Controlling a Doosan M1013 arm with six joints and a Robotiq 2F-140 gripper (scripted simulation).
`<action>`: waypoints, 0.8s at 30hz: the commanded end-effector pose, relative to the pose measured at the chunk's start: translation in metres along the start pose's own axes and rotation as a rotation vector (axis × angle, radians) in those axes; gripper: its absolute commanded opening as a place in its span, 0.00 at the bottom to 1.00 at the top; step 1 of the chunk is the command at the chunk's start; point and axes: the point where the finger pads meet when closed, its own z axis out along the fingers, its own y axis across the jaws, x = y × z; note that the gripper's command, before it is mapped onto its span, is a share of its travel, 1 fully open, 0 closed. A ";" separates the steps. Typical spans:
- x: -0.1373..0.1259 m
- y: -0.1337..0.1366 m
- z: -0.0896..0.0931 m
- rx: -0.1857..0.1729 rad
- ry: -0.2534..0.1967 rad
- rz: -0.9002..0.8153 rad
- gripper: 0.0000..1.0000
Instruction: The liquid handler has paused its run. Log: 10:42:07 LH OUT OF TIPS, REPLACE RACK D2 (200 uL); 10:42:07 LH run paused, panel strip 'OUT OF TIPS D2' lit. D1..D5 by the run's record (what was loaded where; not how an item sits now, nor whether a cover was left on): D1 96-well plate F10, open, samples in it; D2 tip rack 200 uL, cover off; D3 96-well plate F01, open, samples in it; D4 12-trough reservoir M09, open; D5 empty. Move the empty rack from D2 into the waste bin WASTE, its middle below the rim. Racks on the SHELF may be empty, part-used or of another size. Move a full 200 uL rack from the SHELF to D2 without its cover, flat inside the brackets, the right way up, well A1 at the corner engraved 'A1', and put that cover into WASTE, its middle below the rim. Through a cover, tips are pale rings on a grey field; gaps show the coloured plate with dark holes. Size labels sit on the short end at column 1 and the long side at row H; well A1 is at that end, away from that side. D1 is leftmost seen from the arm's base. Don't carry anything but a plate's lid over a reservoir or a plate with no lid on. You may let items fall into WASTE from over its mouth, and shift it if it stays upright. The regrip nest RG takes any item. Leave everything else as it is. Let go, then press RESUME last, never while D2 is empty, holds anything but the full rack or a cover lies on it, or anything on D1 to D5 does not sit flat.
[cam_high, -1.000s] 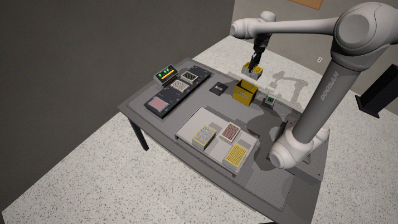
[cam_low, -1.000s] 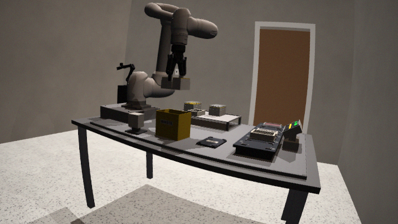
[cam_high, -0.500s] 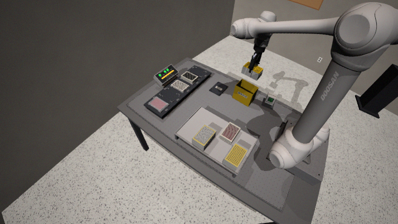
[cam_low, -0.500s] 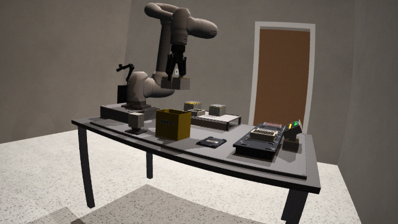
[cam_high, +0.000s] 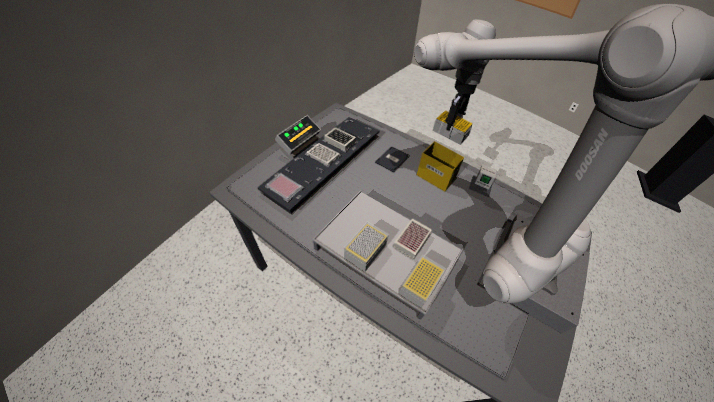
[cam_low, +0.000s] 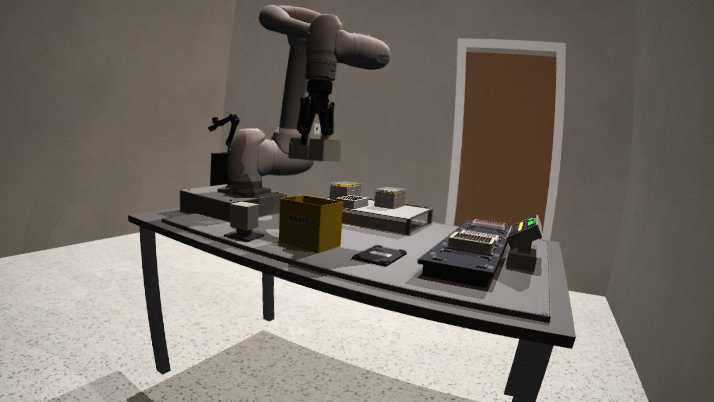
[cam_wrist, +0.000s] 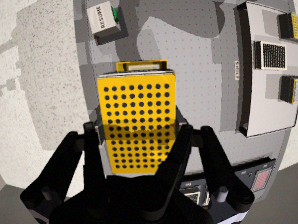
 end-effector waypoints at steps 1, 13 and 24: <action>0.000 0.000 0.000 0.000 0.000 0.000 0.00; 0.000 0.000 0.000 0.000 0.000 0.000 0.00; 0.000 0.000 0.003 0.000 0.000 0.000 0.00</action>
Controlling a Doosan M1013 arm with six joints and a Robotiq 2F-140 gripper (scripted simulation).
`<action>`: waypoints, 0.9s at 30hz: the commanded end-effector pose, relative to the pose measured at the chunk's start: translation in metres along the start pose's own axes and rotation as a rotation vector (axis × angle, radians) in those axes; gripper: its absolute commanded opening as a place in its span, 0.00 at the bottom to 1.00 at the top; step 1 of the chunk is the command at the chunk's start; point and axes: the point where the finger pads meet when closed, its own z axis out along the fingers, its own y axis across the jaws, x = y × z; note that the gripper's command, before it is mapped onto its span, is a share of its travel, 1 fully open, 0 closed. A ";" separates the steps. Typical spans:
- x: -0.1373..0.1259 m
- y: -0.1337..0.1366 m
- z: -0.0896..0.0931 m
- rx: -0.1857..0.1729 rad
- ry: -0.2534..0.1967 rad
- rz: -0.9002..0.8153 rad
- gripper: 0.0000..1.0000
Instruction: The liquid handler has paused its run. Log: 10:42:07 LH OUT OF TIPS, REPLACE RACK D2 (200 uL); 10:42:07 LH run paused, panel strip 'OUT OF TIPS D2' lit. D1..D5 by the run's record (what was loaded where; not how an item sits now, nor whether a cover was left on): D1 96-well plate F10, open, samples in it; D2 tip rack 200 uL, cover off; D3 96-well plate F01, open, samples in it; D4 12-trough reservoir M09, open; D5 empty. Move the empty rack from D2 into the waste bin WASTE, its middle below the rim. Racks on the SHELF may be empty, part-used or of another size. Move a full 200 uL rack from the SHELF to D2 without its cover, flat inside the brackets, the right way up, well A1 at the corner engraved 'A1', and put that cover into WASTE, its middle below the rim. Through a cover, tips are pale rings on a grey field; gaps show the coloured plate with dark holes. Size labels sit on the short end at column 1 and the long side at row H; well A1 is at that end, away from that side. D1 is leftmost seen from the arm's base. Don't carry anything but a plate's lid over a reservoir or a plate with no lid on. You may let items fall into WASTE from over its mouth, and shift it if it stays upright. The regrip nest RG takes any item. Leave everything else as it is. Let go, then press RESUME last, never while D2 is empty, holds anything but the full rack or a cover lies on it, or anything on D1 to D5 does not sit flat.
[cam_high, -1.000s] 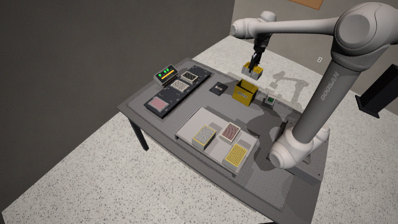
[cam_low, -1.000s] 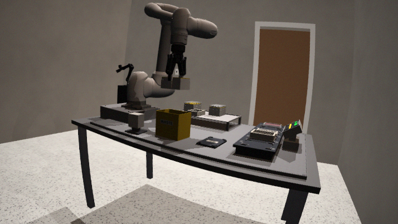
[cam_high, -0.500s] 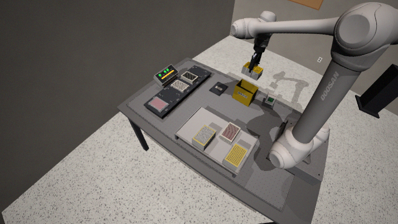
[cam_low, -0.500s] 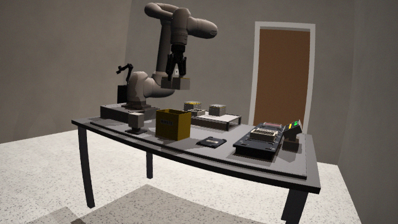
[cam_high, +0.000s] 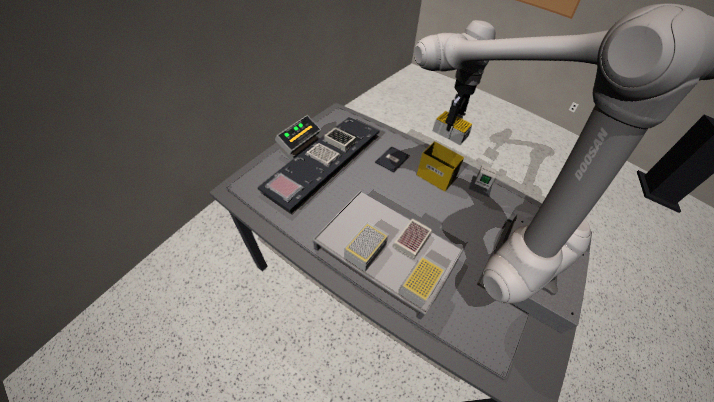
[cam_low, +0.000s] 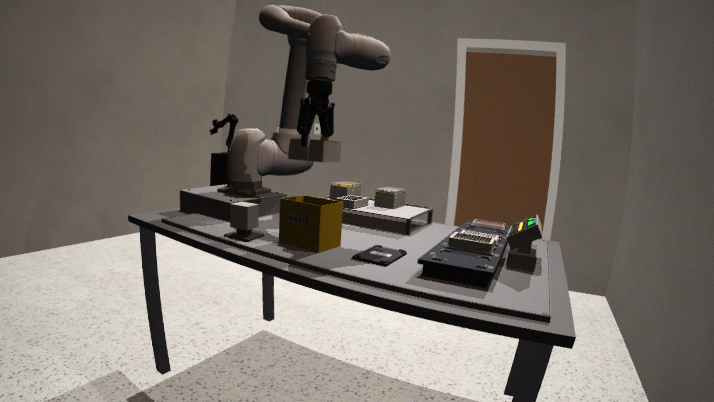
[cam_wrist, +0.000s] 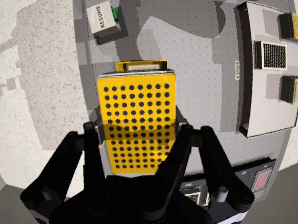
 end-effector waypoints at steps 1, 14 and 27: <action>0.000 0.000 0.001 0.000 0.000 0.000 0.00; 0.000 0.000 0.023 0.000 0.000 0.000 0.00; 0.000 0.000 0.041 0.000 0.000 0.000 0.00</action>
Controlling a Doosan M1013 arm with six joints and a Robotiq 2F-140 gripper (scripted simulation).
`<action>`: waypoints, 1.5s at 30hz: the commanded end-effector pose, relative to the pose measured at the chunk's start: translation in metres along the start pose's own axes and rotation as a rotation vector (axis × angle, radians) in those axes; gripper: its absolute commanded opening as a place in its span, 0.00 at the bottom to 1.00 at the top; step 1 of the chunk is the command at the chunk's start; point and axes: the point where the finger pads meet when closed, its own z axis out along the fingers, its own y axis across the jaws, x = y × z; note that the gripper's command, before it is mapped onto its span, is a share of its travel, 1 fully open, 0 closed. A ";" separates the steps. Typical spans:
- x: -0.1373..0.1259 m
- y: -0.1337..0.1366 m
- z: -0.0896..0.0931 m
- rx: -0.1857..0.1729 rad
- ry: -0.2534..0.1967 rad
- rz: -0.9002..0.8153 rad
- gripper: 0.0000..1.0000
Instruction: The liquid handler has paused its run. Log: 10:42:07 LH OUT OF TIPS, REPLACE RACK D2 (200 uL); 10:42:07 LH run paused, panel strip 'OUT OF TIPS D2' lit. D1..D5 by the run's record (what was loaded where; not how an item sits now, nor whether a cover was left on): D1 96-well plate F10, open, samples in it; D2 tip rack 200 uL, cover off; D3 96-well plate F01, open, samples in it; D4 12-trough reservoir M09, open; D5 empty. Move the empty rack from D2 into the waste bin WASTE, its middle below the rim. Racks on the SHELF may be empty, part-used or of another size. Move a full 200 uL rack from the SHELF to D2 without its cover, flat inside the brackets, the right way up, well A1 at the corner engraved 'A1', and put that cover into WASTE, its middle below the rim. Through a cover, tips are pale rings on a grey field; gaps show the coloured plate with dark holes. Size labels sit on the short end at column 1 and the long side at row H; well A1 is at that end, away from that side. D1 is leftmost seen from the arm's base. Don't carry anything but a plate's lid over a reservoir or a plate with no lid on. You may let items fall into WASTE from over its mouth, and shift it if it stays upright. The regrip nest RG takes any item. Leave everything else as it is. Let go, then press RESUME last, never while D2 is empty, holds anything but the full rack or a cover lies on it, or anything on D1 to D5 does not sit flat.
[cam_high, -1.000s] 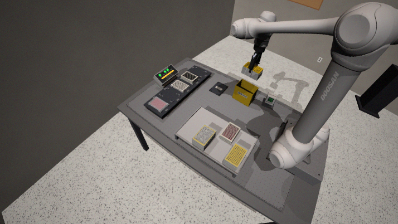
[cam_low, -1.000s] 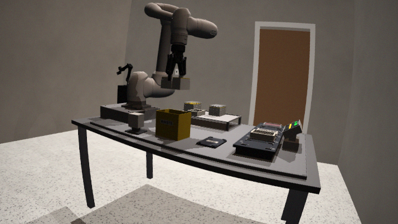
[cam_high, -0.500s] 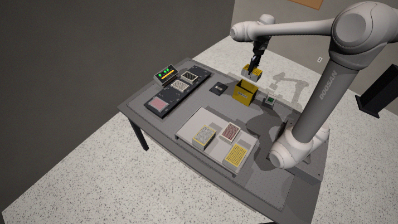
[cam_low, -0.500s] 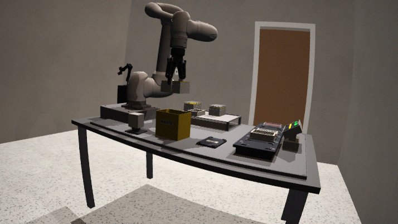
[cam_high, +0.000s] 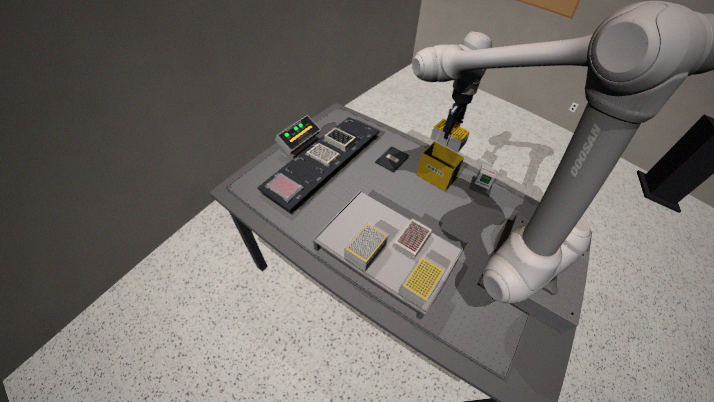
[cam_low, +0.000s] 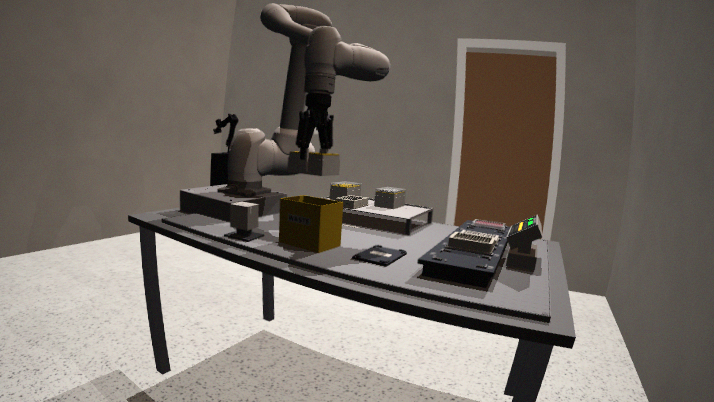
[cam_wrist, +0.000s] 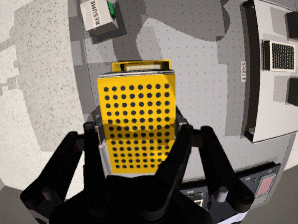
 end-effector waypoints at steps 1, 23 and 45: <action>0.000 0.000 0.004 0.000 0.000 0.000 0.00; 0.000 0.000 0.037 0.000 0.000 0.000 0.00; 0.000 0.000 0.037 0.000 0.000 0.000 0.00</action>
